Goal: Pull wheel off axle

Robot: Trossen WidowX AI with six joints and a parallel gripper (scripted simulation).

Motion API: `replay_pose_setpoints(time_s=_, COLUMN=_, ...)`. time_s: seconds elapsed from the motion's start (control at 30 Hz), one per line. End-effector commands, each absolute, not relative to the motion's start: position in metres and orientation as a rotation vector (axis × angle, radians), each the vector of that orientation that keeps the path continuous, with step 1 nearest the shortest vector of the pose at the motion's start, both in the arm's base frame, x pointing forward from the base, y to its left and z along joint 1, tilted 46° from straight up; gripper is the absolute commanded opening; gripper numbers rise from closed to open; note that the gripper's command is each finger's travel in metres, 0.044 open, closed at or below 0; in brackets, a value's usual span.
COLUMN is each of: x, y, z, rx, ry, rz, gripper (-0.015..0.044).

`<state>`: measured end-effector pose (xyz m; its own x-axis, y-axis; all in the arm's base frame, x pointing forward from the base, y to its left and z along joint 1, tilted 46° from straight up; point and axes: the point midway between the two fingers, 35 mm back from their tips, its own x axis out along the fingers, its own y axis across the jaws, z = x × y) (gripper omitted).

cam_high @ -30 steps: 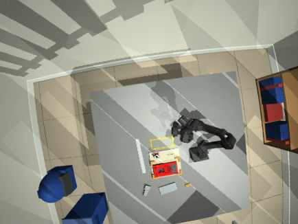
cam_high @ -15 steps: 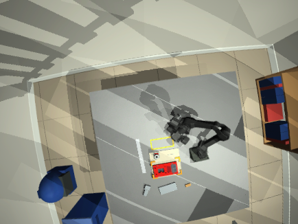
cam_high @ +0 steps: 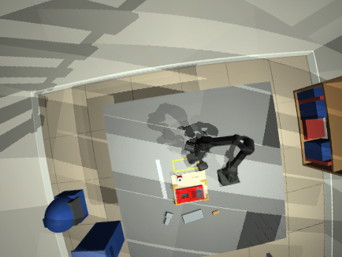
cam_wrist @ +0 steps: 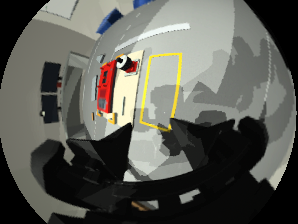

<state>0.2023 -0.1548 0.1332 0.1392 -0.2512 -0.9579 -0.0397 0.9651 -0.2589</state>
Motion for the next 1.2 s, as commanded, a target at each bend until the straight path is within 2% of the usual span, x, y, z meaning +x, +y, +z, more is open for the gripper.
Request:
replay_pose_setpoints(time_s=0.0, x=0.258, y=-0.136, z=0.119, rx=0.137, ry=1.472, rz=-0.668, gripper=0.0300)
replay_pose_setpoints(time_s=0.53, x=0.304, y=-0.110, z=0.105, rx=0.390, ry=1.245, rz=-1.196, gripper=0.0300)
replay_pose_setpoints(time_s=1.17, x=0.351, y=-0.064, z=0.086, rx=0.622, ry=0.718, rz=-1.596, gripper=0.0300)
